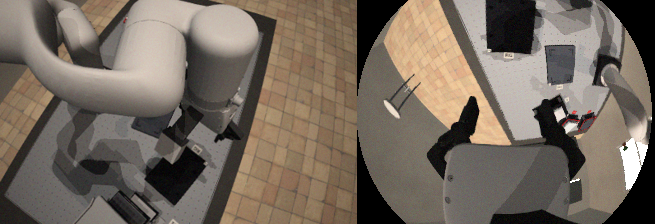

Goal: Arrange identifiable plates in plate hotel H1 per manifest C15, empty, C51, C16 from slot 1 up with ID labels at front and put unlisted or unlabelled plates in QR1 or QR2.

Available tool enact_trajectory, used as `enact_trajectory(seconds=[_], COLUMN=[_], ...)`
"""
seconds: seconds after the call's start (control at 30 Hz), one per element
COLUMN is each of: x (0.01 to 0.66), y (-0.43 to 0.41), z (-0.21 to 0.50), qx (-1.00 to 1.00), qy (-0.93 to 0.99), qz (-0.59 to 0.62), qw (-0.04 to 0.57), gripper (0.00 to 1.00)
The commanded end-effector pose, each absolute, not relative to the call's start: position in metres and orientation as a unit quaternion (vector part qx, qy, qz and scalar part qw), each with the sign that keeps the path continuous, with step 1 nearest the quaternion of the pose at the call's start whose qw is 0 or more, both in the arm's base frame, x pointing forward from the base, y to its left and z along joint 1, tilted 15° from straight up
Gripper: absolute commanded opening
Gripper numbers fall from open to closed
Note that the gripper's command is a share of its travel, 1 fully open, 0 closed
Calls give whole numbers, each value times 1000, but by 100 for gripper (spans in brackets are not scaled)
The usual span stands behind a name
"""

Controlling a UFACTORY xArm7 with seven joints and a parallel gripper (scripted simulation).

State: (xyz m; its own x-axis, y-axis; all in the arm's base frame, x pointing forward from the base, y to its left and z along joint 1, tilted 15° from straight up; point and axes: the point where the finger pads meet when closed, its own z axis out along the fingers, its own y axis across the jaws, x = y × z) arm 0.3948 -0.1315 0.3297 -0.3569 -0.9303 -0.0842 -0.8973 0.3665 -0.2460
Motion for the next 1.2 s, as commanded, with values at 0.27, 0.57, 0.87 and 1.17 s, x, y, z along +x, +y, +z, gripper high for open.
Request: enact_trajectory(seconds=[0.27,0.57,0.87,1.17], x=[389,385,379,373], y=[-126,-92,-47,-13], z=[350,349,346,344], qx=[-571,-661,-764,-832], qy=[810,738,631,538], qz=[-82,-93,-106,-114], qw=[105,94,80,67], gripper=[100,100,100,100])
